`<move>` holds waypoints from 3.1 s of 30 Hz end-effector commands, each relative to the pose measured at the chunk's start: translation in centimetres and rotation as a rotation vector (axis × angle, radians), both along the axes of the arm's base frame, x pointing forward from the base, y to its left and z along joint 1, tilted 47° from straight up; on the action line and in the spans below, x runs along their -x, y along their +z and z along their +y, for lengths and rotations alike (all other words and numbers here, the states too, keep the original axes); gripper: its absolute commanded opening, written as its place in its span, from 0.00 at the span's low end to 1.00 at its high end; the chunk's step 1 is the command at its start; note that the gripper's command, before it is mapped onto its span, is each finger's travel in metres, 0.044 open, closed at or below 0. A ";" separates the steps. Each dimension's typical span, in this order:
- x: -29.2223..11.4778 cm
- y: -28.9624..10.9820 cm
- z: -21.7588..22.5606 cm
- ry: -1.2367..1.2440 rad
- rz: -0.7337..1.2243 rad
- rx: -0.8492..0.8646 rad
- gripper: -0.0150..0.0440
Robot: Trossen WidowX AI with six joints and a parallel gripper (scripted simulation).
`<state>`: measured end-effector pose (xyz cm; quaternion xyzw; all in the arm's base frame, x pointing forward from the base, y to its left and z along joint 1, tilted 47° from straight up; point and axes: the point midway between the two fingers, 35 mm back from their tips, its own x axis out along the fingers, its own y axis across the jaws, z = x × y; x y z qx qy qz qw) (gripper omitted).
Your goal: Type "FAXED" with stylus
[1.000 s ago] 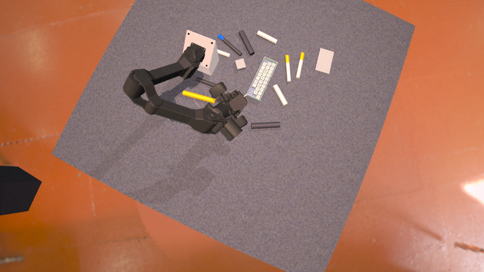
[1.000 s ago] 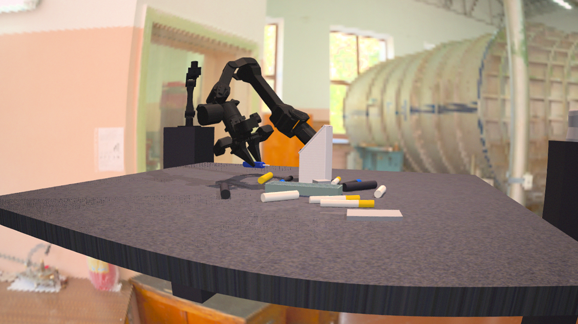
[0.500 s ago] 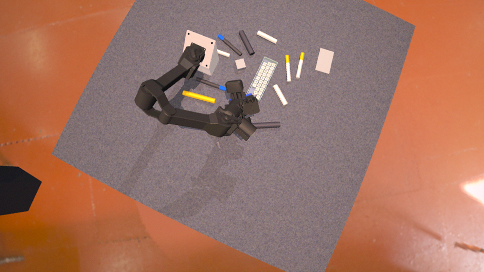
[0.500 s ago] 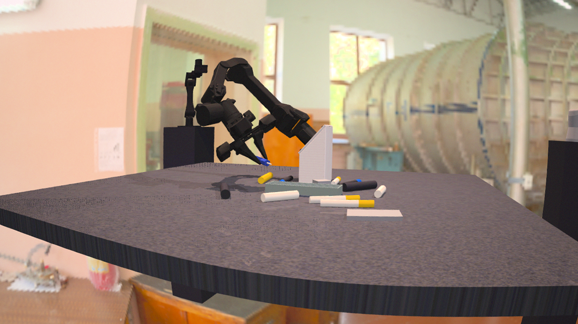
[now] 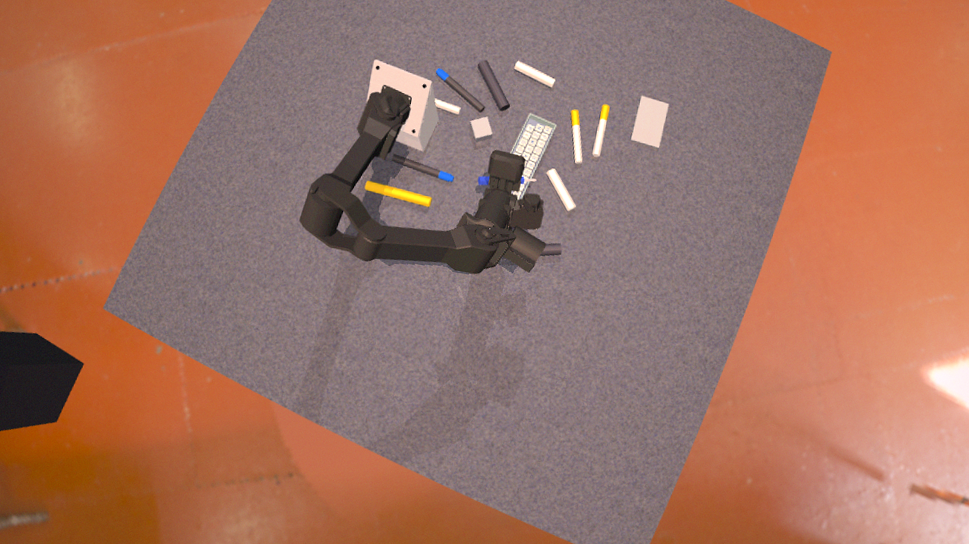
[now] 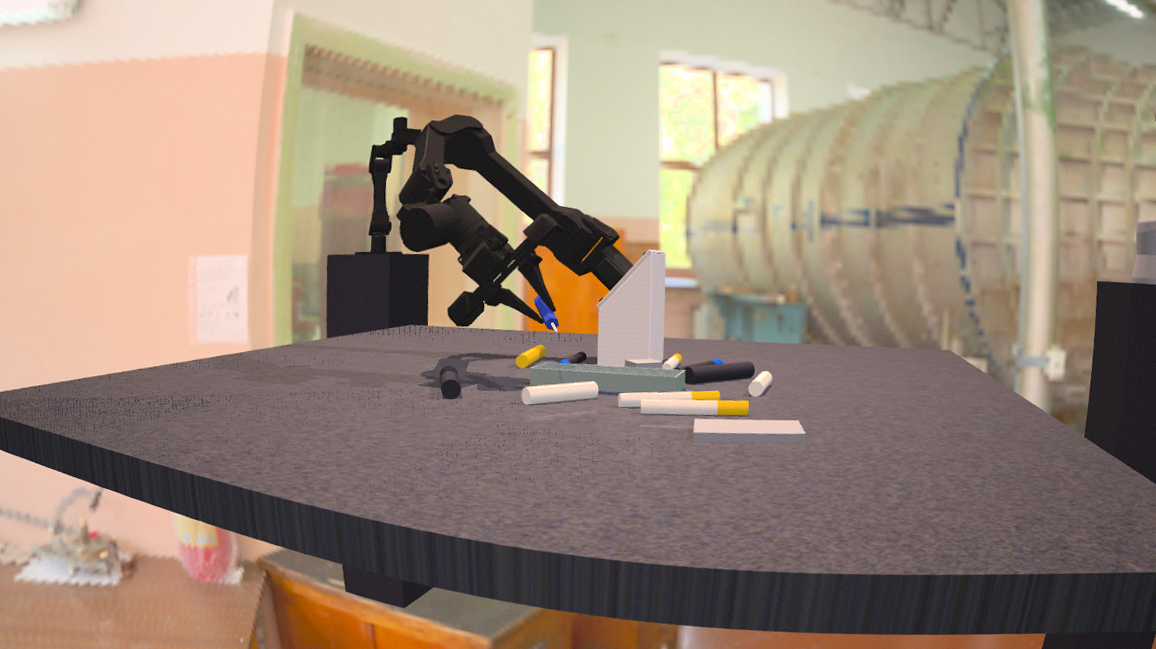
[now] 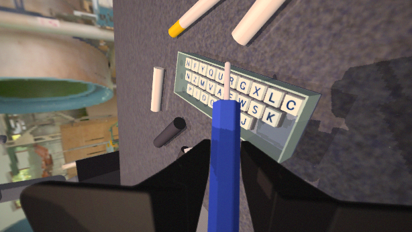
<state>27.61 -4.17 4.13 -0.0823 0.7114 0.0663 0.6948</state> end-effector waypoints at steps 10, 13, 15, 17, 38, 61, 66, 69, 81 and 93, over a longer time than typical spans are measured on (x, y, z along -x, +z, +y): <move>-1.5 -1.9 2.9 -0.368 0.099 -0.040 0.25; -1.9 -2.4 3.6 -0.456 0.125 -0.040 0.25; -2.1 -2.8 4.1 -0.514 0.142 -0.038 0.25; -2.2 -3.1 4.6 -0.573 0.160 -0.035 0.25; -3.3 -7.2 10.0 -1.189 0.349 0.091 0.25; -3.2 -11.1 9.4 -1.406 0.405 0.181 0.25; -3.2 -11.1 9.4 -1.406 0.405 0.181 0.25; -3.2 -11.1 9.4 -1.406 0.405 0.181 0.25; -3.6 -11.2 9.2 -1.406 0.403 0.181 0.39; -3.5 -11.2 9.2 -1.406 0.403 0.181 0.39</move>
